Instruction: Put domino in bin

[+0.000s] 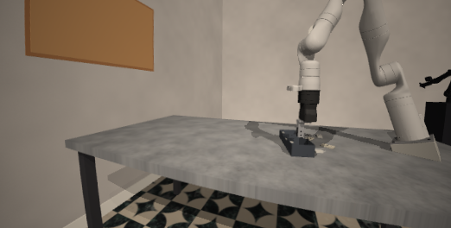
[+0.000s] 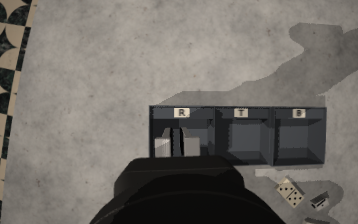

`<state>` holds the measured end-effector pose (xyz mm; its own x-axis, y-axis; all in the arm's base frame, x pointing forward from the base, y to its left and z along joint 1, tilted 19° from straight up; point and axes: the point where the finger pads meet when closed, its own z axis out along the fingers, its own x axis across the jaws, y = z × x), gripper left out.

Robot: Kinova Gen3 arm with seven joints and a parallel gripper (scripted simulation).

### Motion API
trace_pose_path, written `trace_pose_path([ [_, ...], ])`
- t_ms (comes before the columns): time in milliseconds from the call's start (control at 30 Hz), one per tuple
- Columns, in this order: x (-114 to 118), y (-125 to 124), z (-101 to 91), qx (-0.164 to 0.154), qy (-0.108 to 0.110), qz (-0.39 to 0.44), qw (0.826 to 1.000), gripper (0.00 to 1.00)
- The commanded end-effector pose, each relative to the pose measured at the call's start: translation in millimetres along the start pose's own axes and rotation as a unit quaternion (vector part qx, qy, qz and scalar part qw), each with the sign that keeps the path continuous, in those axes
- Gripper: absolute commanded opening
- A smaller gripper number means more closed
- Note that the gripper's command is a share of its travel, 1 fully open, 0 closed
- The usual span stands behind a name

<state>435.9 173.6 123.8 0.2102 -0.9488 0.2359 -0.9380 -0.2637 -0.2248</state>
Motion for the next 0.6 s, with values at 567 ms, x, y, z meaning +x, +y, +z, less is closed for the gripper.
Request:
trace_pose_path([
  [567, 5, 2, 49.4, -0.004, 0.004, 0.003, 1.000, 0.31],
])
